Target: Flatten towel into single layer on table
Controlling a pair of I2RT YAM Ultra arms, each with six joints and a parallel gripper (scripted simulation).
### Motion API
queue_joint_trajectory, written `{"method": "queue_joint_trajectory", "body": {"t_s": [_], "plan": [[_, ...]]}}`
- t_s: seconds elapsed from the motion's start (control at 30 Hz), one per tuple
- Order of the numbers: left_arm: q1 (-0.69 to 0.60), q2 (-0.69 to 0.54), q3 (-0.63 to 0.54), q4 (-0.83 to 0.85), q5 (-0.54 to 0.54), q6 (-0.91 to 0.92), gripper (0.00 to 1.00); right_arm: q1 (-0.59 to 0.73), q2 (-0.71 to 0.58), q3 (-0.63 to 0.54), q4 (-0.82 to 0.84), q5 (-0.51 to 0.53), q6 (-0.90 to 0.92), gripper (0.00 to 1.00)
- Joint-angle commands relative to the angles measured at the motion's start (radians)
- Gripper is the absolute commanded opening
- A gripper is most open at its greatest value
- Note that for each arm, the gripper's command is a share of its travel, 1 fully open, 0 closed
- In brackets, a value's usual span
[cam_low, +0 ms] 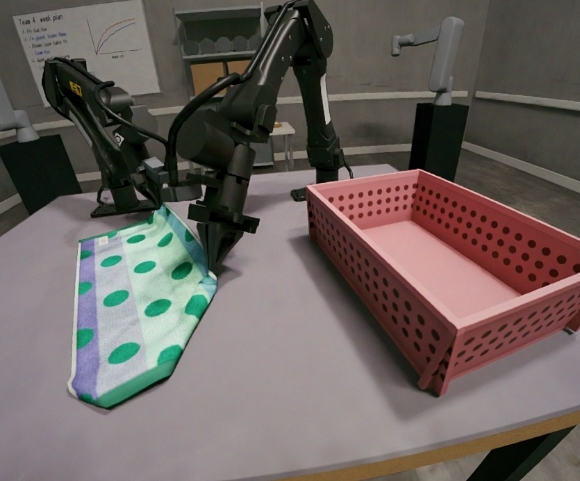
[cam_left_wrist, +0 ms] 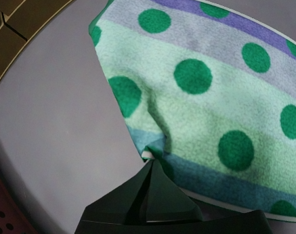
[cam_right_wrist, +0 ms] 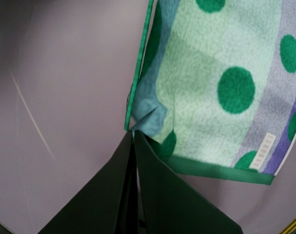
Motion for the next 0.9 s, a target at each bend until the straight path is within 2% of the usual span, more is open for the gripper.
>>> {"method": "queue_joint_trajectory", "body": {"t_s": [0.0, 0.27, 0.33, 0.37, 0.53, 0.7, 0.73, 0.8, 0.83, 0.87], "plan": [[0.026, -0.040, -0.076, 0.107, -0.006, 0.003, 0.00, 0.054, -0.001, -0.055, 0.127, -0.010, 0.001, 0.00], [0.045, -0.056, -0.193, 0.211, -0.007, 0.002, 0.00, 0.142, 0.012, -0.154, 0.296, -0.007, 0.005, 0.00], [0.045, -0.056, -0.193, 0.211, -0.007, 0.002, 0.00, 0.142, 0.012, -0.154, 0.296, -0.007, 0.005, 0.00], [0.046, -0.056, -0.196, 0.217, -0.006, 0.003, 0.00, 0.143, 0.015, -0.114, 0.304, -0.006, 0.005, 0.00], [0.052, -0.069, -0.223, 0.231, -0.006, 0.002, 0.00, 0.169, 0.032, -0.175, 0.359, -0.007, 0.004, 0.00], [0.057, -0.083, -0.243, 0.218, -0.006, 0.002, 0.00, 0.190, 0.032, -0.158, 0.388, -0.008, 0.005, 0.00], [0.057, -0.090, -0.238, 0.200, -0.006, 0.002, 0.12, 0.190, -0.010, -0.134, 0.373, -0.009, 0.004, 0.12], [0.058, -0.092, -0.215, 0.200, -0.005, 0.002, 0.12, 0.184, 0.013, -0.133, 0.375, -0.003, 0.005, 0.12], [0.057, -0.109, -0.188, 0.176, -0.005, 0.002, 0.33, 0.184, -0.008, -0.114, 0.329, -0.003, 0.005, 0.33], [0.057, -0.109, -0.188, 0.176, -0.005, 0.002, 0.33, 0.184, -0.008, -0.114, 0.329, -0.003, 0.005, 0.33]]}}
